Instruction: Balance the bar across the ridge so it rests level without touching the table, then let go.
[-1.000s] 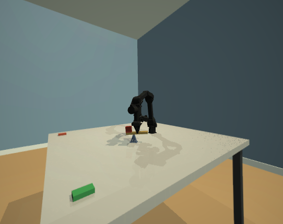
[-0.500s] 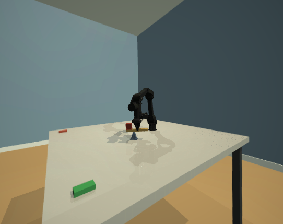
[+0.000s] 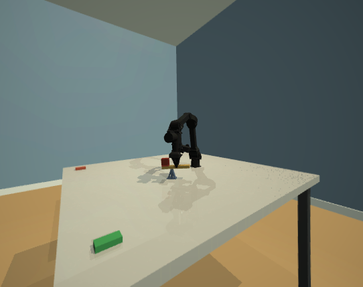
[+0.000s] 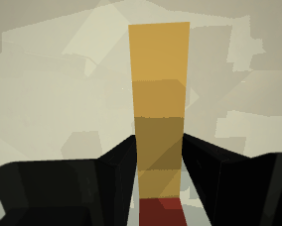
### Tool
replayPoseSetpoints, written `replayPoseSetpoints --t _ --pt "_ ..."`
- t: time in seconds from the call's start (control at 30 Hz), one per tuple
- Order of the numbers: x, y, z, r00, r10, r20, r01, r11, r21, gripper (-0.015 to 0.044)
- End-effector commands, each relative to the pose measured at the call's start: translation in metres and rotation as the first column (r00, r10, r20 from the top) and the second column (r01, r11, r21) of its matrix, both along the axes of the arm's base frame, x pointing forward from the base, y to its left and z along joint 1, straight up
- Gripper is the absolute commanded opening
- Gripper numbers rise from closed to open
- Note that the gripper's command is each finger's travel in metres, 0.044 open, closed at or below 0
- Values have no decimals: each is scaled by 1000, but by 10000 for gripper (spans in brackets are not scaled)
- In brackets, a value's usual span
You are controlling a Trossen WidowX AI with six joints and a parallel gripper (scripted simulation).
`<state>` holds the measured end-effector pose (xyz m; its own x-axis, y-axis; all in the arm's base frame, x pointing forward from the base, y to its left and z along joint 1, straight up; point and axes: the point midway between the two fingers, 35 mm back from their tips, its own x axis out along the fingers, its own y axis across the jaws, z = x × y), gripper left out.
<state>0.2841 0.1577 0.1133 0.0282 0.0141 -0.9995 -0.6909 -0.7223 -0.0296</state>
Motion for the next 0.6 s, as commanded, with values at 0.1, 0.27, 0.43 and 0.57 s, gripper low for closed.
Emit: replayPoseSetpoints --t 0.1,0.27,0.43,0.57 --pt "0 0 -2 1000 -1 0 1 1000 2 0" --pt "0 0 -2 1000 -1 0 1 1000 2 0" --pt "0 0 -3 1000 -1 0 1 1000 2 0" --pt "0 0 -3 1000 -1 0 1 1000 2 0"
